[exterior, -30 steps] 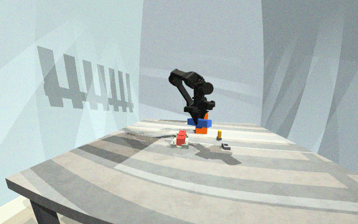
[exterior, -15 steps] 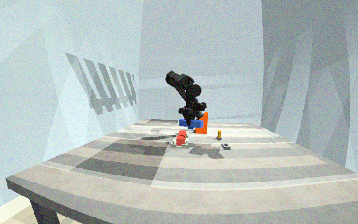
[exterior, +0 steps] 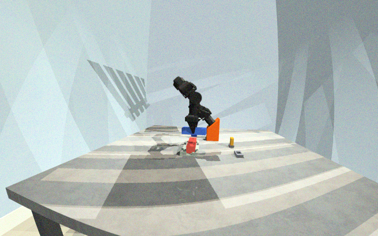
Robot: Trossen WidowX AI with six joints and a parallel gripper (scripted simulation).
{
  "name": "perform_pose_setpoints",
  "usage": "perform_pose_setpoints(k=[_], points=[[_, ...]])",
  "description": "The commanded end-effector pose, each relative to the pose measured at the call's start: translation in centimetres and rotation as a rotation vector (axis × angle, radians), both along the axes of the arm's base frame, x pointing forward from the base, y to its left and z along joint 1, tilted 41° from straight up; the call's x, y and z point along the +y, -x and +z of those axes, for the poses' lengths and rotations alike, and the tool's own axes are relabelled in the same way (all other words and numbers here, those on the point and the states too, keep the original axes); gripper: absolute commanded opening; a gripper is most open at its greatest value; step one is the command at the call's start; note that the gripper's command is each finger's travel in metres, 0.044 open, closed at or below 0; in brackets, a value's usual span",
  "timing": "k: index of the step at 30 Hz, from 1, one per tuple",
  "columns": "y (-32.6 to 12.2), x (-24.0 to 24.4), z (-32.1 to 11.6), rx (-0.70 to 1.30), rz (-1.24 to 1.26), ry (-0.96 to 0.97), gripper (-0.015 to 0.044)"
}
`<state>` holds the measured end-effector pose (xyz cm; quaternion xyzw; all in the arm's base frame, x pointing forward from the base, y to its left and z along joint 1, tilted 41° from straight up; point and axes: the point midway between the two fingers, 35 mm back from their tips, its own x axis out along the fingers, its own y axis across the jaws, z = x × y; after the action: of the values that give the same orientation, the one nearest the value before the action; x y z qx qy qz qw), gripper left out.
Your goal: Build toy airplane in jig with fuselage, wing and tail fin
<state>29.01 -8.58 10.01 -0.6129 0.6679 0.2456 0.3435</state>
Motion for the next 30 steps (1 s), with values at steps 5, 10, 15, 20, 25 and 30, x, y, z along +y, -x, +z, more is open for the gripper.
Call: perform_pose_setpoints(k=[5, 10, 15, 20, 25, 30], points=[[1.2, -1.3, 0.5, 0.072, 0.077, 0.011, 0.0000], [1.1, -1.3, 0.5, 0.072, 0.077, 0.011, 0.0131], [1.1, -1.3, 0.5, 0.072, 0.077, 0.011, 0.0196], [1.1, -1.3, 0.5, 0.072, 0.077, 0.011, 0.0196], [1.1, -1.5, 0.2, 0.072, 0.077, 0.011, 0.0196], [1.1, -2.1, -0.4, 0.072, 0.077, 0.011, 0.0196]])
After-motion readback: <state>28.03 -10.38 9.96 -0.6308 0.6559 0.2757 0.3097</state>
